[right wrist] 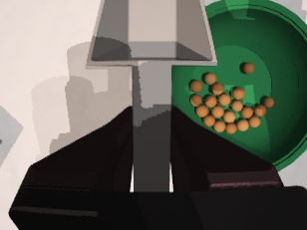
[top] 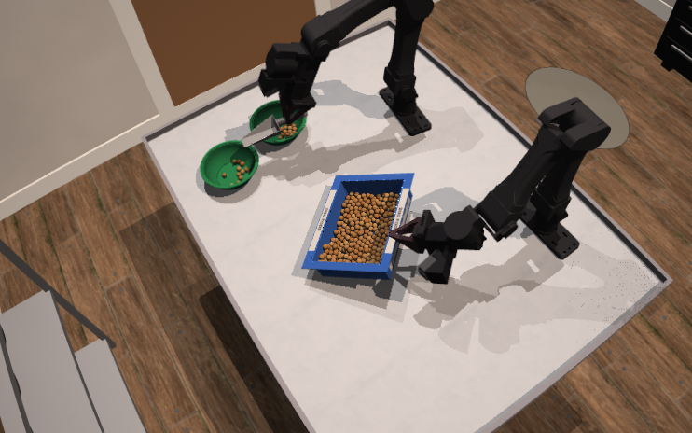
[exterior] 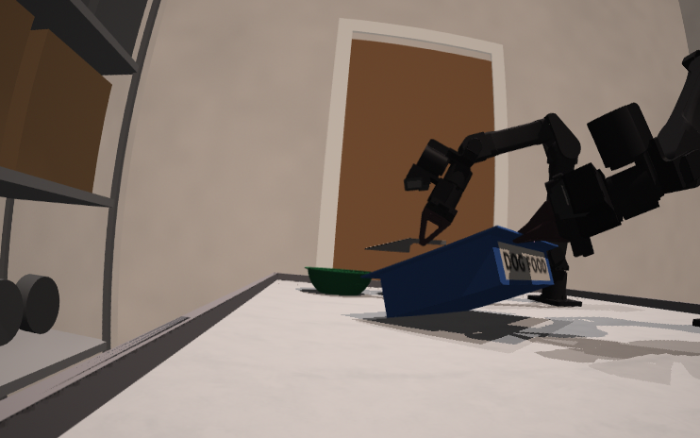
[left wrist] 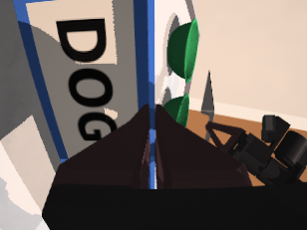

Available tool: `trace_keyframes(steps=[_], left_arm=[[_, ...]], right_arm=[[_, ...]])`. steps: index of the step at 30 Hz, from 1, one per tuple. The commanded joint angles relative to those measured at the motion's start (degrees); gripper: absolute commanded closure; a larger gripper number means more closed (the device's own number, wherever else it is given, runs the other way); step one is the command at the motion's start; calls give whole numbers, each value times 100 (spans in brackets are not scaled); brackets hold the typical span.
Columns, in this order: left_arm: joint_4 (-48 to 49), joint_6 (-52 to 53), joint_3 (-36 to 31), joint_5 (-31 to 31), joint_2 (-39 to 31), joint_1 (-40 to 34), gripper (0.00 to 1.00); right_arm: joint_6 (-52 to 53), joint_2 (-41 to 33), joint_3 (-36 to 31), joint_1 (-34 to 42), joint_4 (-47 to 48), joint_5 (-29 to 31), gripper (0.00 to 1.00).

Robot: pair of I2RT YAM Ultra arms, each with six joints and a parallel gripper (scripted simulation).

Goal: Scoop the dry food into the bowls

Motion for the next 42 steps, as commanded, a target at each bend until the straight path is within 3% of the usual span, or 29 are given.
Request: trace_keyframes(steps=[1, 36, 42], left_arm=[[241, 168, 221, 242, -222, -90, 100], [147, 232, 264, 497, 78, 92, 100], [327, 197, -36, 473, 195, 144, 100]], right_arm=[[-1, -274, -91, -40, 660, -41, 100], [-19, -200, 39, -38, 789, -39, 100], [-19, -200, 39, -38, 789, -39, 100]])
